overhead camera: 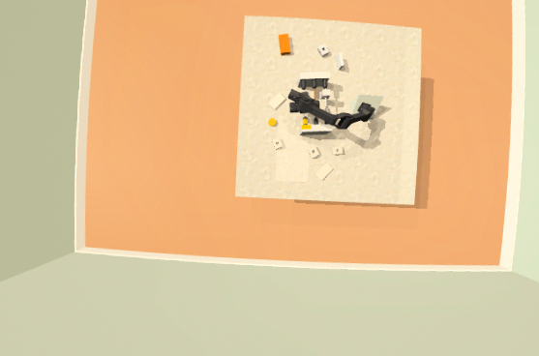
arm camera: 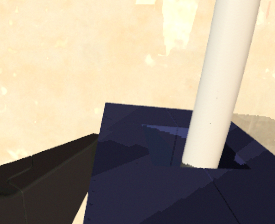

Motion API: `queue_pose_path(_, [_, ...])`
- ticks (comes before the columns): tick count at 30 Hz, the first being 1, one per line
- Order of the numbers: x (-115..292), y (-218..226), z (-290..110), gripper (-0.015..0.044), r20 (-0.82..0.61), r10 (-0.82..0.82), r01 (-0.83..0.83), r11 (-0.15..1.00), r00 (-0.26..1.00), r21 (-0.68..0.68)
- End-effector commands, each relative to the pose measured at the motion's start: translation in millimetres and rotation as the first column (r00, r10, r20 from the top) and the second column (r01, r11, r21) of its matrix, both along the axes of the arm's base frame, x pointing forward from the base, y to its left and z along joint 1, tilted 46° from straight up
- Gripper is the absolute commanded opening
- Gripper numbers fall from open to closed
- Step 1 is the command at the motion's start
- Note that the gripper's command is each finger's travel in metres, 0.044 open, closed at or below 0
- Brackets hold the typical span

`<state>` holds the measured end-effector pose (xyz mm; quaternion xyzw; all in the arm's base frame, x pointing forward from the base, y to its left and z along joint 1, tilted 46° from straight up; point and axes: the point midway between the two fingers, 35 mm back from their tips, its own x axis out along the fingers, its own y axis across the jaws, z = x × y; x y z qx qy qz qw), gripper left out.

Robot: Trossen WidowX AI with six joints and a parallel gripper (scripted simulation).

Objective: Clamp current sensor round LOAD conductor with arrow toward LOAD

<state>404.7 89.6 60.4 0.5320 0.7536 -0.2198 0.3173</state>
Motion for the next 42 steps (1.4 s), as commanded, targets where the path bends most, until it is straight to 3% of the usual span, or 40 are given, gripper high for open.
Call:
queue_pose_path(1, [-0.1,0.0,0.4,0.0257,-0.001,-0.001,0.001,1.0,1.0,0.001])
queue_pose_path(12, [0.0,0.0,0.0,0.0263,0.0,0.0,0.0,1.0,1.0,0.0])
queue_pose_path(34, [0.0,0.0,0.0,0.0117,0.0,0.0,0.0,1.0,1.0,0.0])
queue_pose_path(38, [1.5,-0.4,-0.5,0.0012,0.023,-0.027,0.026,1.0,0.999,0.005])
queue_pose_path(42, [2.3,-0.3,-1.9,0.0,0.024,-0.022,0.022,1.0,0.999,0.004])
